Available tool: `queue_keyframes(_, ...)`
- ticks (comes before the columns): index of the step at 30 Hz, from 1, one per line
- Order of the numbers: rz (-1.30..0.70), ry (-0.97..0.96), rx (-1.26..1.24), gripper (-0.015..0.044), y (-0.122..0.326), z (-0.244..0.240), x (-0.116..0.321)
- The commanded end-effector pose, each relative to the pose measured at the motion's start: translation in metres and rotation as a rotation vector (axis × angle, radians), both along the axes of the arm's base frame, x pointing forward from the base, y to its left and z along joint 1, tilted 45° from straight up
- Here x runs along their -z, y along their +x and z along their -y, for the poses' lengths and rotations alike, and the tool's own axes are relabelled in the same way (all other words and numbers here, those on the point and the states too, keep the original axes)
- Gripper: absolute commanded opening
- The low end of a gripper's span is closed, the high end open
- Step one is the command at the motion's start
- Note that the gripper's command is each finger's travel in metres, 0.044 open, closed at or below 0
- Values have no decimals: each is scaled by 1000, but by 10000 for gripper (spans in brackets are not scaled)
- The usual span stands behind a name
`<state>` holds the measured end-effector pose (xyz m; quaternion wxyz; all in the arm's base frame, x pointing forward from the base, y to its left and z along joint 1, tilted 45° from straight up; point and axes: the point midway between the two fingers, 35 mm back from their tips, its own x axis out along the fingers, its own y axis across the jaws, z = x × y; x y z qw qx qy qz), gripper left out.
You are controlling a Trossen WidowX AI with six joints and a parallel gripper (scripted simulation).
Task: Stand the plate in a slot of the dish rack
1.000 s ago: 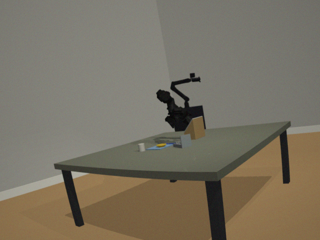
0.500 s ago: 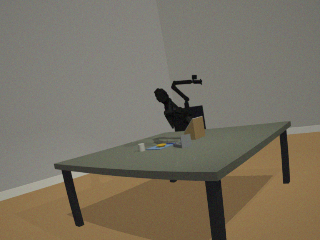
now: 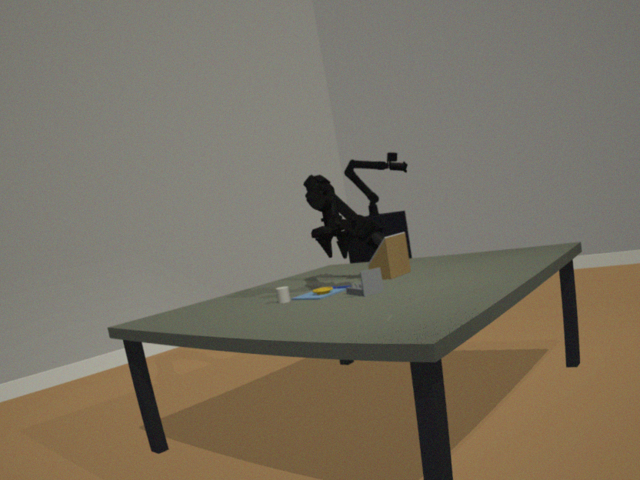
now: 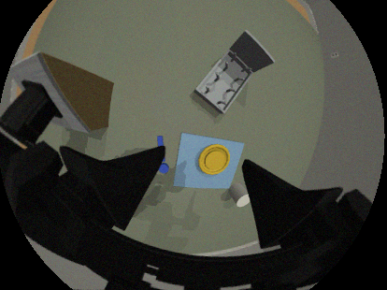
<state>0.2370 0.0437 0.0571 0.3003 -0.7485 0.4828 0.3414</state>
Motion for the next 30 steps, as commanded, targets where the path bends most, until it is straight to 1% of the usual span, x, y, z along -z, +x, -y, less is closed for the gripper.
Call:
queue_keyframes(1, 60, 19, 113, 400, 8, 2, -1)
queue_keyframes(17, 325, 102, 581, 400, 32, 16, 1)
queue_keyframes(30, 580, 150, 942, 400, 53, 29, 4)
